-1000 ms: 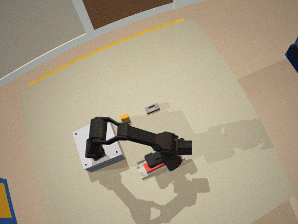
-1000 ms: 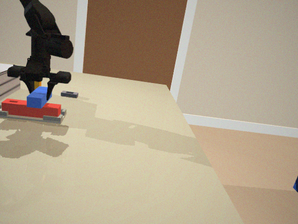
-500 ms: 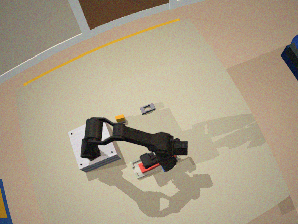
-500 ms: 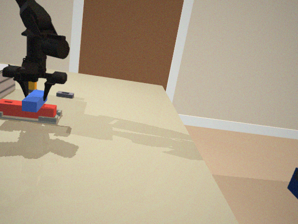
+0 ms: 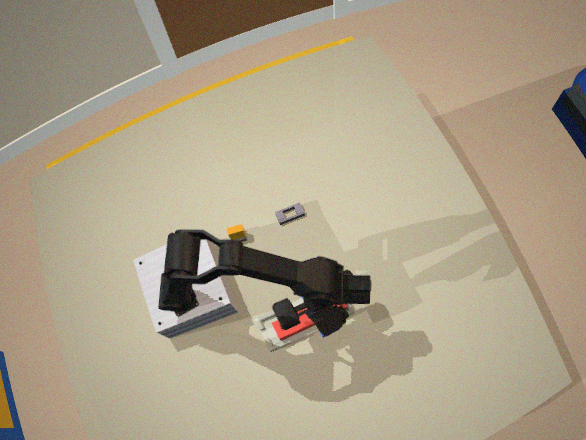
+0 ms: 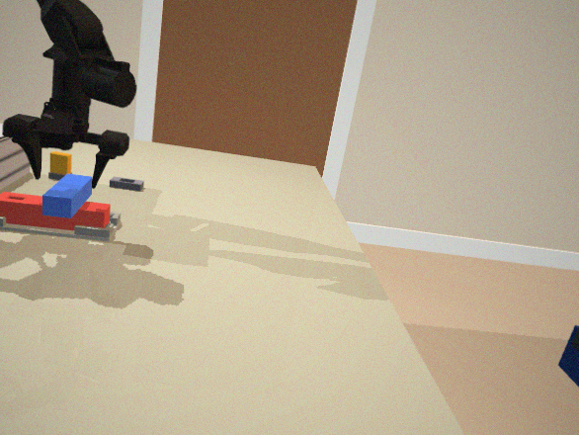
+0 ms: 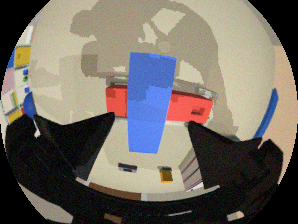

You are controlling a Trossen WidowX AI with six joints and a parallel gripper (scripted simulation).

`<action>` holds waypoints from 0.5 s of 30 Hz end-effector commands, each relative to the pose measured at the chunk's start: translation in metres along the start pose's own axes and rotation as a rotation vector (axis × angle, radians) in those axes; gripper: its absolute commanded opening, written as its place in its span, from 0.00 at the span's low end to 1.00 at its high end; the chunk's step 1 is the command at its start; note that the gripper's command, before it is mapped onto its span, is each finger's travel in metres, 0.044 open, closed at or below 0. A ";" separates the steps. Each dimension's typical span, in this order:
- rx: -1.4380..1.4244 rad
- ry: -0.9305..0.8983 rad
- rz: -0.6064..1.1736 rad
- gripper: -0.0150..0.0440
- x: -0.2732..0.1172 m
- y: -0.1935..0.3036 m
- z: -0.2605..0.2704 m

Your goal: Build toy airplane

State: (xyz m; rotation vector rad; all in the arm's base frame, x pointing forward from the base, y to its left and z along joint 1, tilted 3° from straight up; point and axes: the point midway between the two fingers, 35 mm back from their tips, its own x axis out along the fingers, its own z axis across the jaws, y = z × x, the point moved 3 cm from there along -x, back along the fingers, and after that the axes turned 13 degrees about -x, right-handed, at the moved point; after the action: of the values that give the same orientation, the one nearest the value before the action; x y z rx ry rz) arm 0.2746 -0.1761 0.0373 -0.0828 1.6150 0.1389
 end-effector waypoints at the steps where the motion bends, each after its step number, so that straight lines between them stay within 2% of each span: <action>1: 0.002 -0.031 -0.028 1.00 -0.055 -0.001 0.002; 3: 0.003 -0.031 -0.028 1.00 -0.066 0.000 0.001; 10: -0.014 -0.031 -0.029 1.00 -0.067 -0.003 0.004; 15: -0.447 -0.024 -0.035 1.00 -0.068 -0.004 0.005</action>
State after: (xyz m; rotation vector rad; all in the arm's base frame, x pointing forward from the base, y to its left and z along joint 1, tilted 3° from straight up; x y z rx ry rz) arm 0.2825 -0.1806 0.1050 -0.2869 1.5589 0.3009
